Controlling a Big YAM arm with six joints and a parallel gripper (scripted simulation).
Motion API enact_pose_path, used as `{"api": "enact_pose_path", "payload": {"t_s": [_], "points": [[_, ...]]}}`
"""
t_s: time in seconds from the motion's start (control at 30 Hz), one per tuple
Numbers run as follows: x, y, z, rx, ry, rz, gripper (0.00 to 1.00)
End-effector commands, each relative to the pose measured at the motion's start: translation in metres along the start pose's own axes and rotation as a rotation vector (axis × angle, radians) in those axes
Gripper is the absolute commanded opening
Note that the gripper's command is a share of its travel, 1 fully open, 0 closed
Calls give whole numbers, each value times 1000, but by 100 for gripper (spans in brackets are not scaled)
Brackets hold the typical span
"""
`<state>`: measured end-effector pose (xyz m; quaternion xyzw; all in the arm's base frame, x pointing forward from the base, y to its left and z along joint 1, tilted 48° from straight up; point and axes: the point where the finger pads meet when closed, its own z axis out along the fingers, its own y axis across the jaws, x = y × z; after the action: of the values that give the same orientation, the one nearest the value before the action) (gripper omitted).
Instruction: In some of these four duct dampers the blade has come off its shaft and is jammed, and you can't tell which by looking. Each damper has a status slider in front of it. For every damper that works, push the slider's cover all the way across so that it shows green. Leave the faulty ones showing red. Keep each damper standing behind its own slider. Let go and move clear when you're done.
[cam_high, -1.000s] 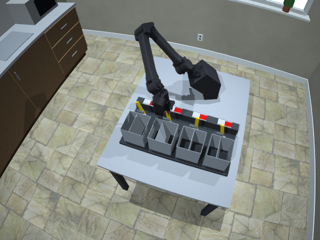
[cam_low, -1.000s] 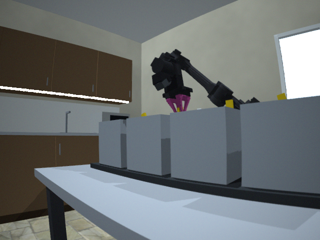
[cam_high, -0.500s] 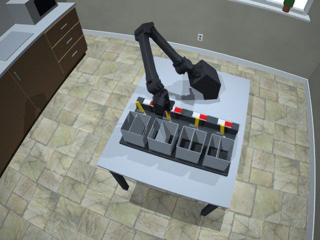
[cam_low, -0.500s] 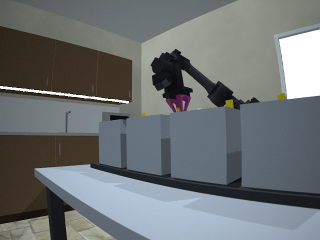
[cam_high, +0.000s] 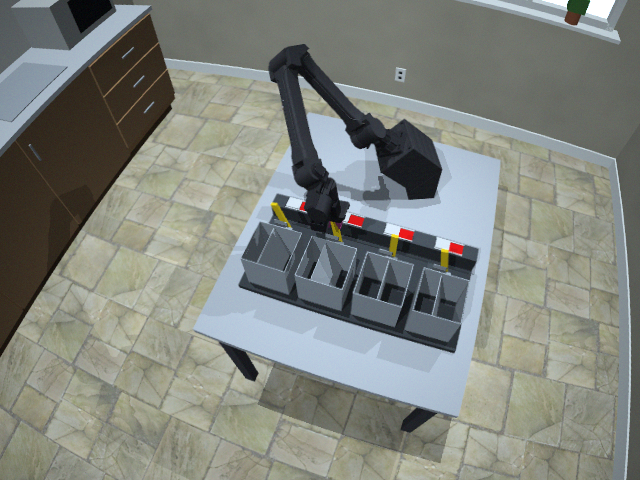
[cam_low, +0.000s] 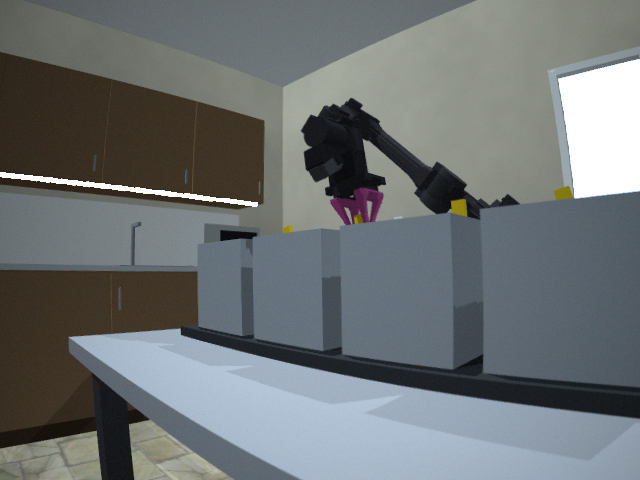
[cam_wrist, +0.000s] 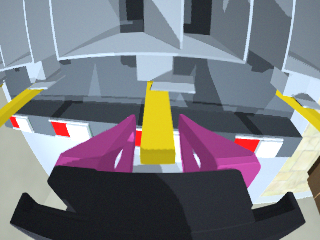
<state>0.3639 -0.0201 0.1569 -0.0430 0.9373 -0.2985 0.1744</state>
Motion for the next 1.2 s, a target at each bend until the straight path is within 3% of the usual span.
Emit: {"api": "enact_pose_path", "payload": {"t_s": [0.0, 0.13, 0.27, 0.47, 0.93, 1.03, 1.17], "points": [[0, 5, -2, 0, -3, -3, 36], [-2, 4, -6, -1, -7, -5, 36], [-16, -4, -22, -3, -42, 24, 36], [-14, 1, -25, -2, -24, 9, 36], [-14, -3, -76, -8, -41, 24, 36], [-7, 2, -71, -3, -18, 5, 36], [-14, -2, -83, -7, -35, 19, 36]]}}
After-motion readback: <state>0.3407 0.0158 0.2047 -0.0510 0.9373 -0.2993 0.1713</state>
